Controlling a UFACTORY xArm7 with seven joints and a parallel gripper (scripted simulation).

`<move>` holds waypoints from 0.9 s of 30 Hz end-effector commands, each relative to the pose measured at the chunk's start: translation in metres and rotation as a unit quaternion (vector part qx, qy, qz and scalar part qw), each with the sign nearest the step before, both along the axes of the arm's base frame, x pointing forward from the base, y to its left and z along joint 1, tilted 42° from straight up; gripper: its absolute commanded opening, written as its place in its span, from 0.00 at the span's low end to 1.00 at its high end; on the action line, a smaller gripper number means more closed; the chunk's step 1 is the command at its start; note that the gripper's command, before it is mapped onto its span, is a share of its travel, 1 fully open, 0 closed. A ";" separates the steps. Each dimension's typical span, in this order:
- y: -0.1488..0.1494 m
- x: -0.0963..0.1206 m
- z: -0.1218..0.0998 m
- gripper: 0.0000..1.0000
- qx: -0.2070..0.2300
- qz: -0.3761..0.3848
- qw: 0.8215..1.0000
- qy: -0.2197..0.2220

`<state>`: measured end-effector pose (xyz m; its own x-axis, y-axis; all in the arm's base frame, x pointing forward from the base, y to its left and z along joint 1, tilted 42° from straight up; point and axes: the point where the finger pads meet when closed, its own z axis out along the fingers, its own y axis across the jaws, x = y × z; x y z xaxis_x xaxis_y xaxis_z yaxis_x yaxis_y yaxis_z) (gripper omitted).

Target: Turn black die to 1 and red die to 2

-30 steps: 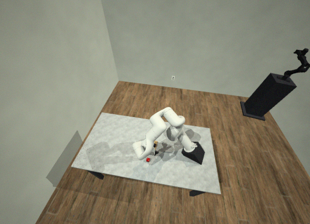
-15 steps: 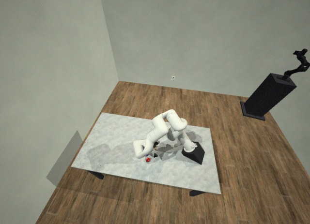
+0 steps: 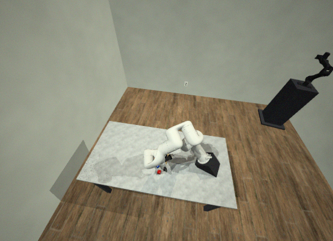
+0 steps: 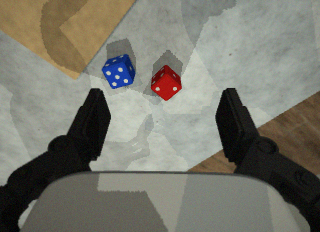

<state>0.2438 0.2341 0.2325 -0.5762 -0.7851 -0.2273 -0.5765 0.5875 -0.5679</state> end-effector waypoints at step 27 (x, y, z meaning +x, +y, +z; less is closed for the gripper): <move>0.006 0.003 -0.005 1.00 0.250 -0.325 0.909 -0.081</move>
<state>0.2467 0.2387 0.2273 -0.8119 -0.1262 -0.5700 0.0006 0.9762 -0.2170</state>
